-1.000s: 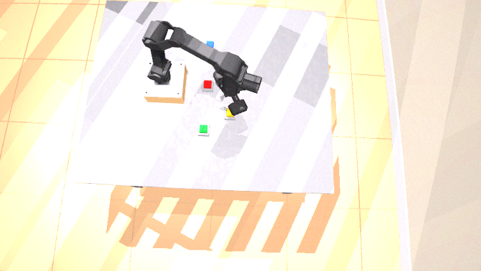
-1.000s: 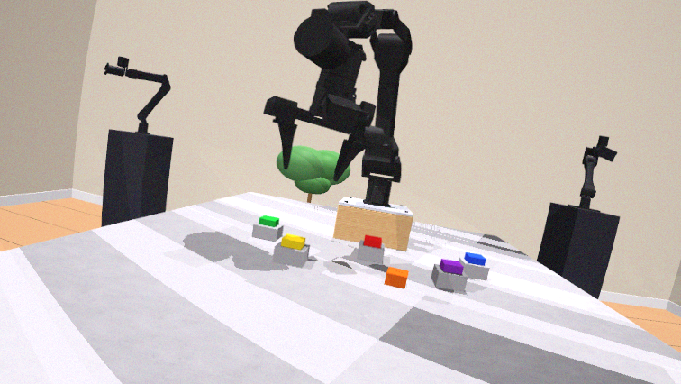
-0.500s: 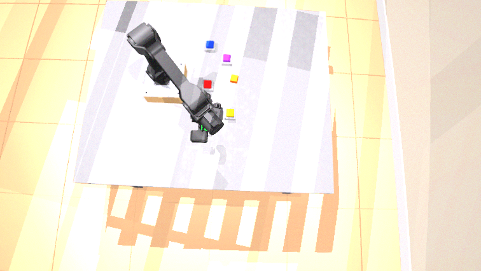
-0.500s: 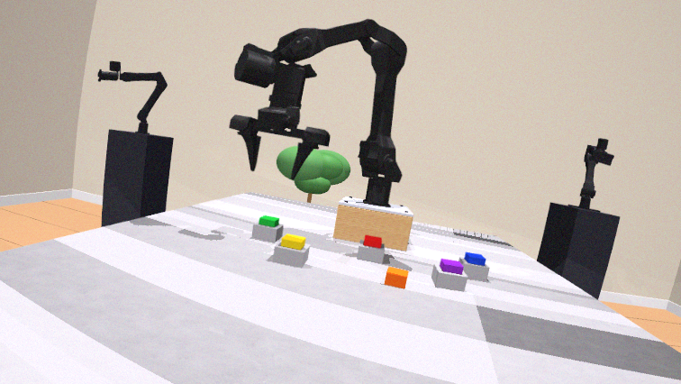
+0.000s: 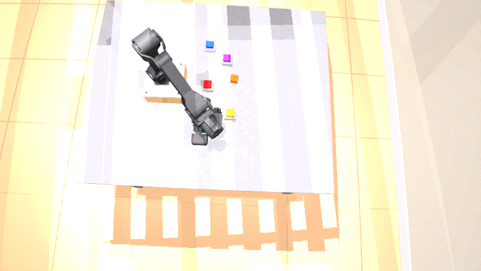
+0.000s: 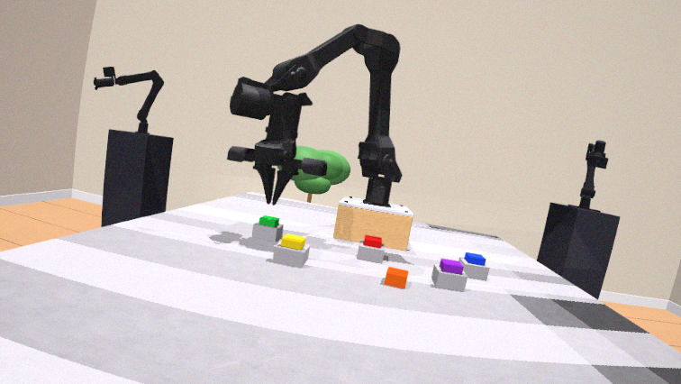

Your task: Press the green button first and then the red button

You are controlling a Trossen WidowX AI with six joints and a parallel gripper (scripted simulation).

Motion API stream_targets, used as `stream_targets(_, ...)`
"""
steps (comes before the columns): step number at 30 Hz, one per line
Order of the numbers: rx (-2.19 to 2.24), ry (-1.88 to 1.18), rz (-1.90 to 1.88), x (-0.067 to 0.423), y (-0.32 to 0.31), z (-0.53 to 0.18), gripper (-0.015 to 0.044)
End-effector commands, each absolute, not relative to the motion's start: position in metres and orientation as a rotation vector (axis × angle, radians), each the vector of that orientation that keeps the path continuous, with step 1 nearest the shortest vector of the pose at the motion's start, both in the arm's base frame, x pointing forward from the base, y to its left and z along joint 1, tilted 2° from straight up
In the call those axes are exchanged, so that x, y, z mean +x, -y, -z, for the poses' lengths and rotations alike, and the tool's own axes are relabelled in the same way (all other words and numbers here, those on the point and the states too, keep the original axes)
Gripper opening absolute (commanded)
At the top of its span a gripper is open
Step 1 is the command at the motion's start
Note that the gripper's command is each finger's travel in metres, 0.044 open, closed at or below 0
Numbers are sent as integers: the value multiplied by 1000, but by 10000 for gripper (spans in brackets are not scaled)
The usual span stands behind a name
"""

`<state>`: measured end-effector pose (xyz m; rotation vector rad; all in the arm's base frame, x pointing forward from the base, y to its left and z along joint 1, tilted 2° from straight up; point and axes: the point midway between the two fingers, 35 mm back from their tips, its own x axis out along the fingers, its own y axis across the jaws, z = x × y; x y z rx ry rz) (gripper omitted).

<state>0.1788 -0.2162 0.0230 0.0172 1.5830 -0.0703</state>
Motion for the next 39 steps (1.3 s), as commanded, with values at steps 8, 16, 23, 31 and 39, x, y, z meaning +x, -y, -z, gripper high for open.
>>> stream_targets(8,17,-1581,66,179,216,-16,20)
stream_targets(16,17,-1581,65,179,216,-3,20)
stream_targets(23,18,-1581,65,178,216,8,20)
stream_targets(31,18,-1582,65,178,216,12,20)
stream_targets(39,18,-1582,65,178,216,12,20)
